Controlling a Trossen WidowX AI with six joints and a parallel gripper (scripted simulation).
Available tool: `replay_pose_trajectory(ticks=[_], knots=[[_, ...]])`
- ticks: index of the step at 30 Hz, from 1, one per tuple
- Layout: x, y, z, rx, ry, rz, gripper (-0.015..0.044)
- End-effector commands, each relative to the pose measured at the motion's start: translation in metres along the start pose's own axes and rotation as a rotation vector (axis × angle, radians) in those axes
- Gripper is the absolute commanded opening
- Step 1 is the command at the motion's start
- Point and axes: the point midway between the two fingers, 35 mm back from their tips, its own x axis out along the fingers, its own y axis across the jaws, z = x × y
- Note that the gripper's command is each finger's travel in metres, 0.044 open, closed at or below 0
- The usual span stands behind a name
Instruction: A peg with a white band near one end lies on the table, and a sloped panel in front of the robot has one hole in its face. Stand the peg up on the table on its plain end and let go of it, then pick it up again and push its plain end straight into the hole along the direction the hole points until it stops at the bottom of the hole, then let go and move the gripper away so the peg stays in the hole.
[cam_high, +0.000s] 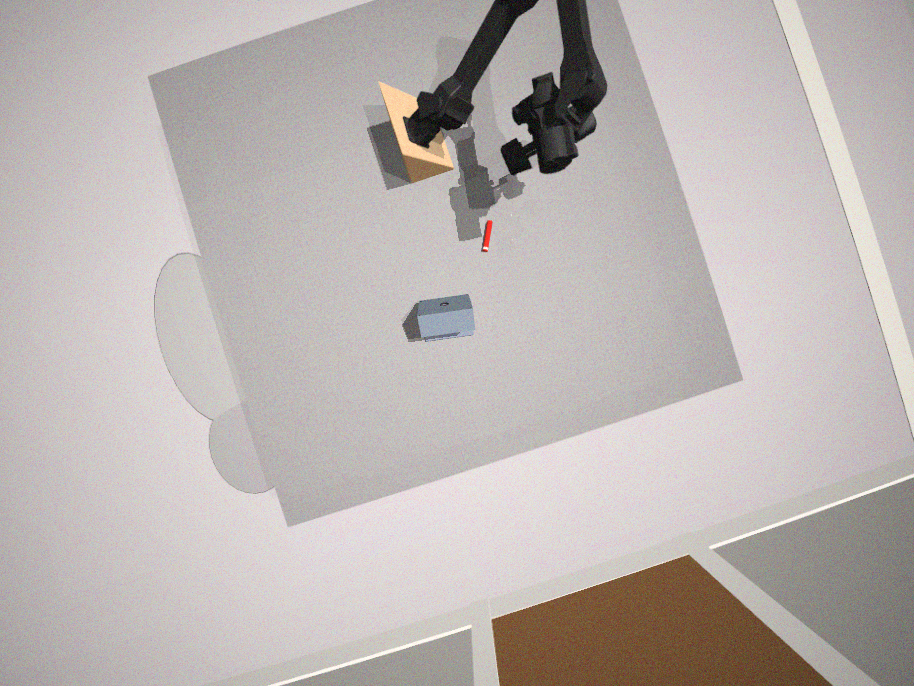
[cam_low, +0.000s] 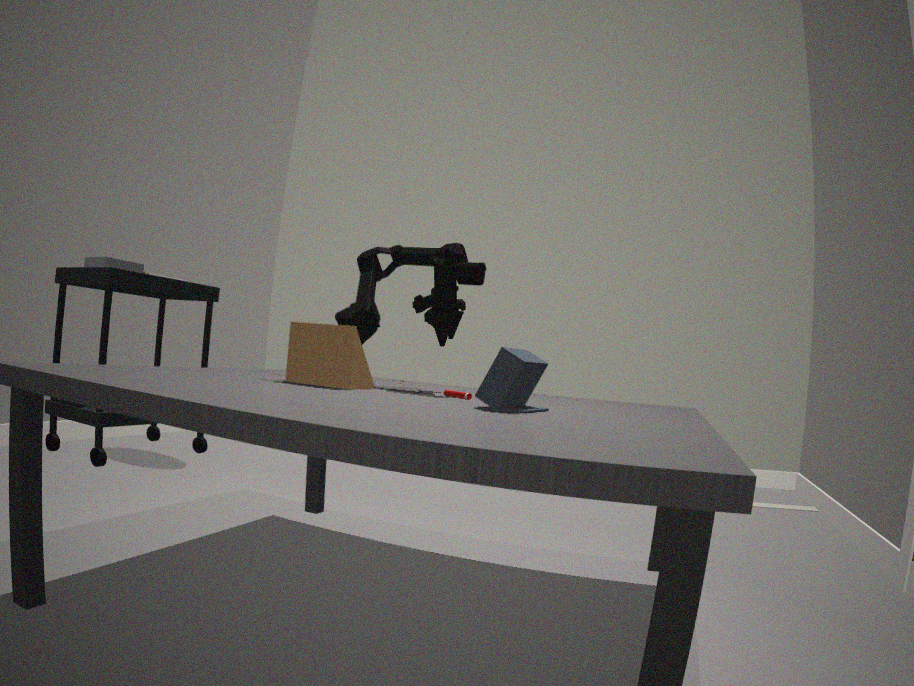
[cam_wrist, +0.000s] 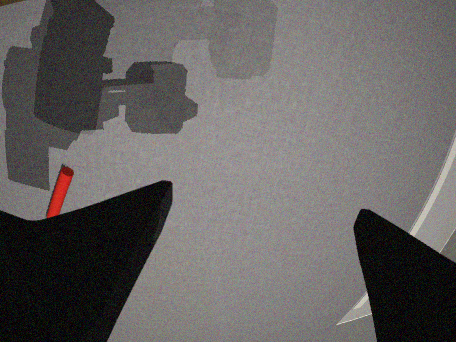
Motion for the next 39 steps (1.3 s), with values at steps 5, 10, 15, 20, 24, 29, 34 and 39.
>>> replay_pose_trajectory(ticks=[5, 10, 15, 20, 24, 29, 34, 39], knots=[[0.0, 0.007, -0.007, -0.121, 0.0, 0.014, 0.044], [0.0, 0.017, -0.017, -0.295, -0.004, 0.033, 0.044], [0.0, 0.027, -0.026, -0.468, -0.011, 0.052, 0.044], [0.0, 0.038, -0.035, -0.641, -0.022, 0.07, 0.044], [0.0, 0.047, -0.042, -0.779, -0.034, 0.083, 0.044], [0.0, 0.058, -0.05, -0.951, -0.051, 0.098, 0.044], [0.0, 0.07, -0.058, -1.124, -0.073, 0.111, 0.044], [0.0, 0.082, -0.066, -1.295, -0.097, 0.121, 0.044]])
